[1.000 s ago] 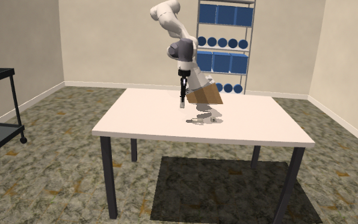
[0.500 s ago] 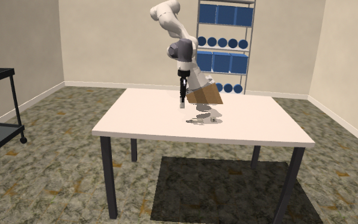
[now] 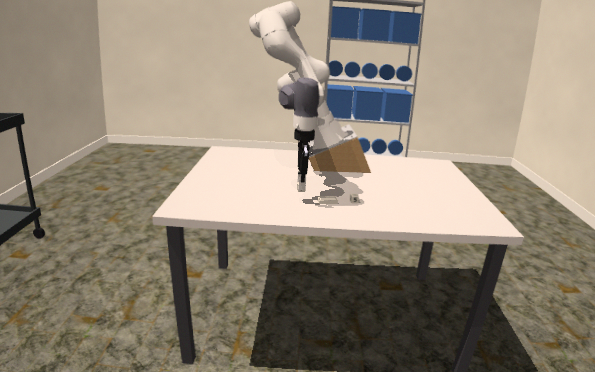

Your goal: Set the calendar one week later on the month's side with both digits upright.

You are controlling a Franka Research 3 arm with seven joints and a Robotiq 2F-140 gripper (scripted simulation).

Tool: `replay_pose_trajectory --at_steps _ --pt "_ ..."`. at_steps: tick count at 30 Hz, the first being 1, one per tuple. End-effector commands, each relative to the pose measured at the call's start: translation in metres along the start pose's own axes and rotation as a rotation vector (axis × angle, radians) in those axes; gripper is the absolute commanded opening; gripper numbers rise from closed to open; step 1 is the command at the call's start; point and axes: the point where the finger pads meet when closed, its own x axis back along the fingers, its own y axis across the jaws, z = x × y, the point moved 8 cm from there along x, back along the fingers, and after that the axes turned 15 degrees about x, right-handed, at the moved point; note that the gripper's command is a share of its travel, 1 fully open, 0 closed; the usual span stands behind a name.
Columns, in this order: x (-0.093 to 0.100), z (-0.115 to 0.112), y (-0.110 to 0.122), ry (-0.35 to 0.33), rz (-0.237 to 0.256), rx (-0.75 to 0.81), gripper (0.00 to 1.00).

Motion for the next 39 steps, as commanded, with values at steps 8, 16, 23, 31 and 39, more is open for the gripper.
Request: replay_pose_trajectory --at_steps 8,16,23,31,39 --pt "-0.037 -0.001 0.006 -0.002 -0.022 -0.013 0.16" --pt "-0.042 -0.002 0.006 -0.002 -0.022 -0.013 0.16" --pt "-0.042 -0.002 0.006 -0.002 -0.022 -0.013 0.16" --pt "-0.042 -0.002 0.006 -0.002 -0.022 -0.013 0.16" --pt "-0.042 -0.002 0.006 -0.002 -0.022 -0.013 0.16"
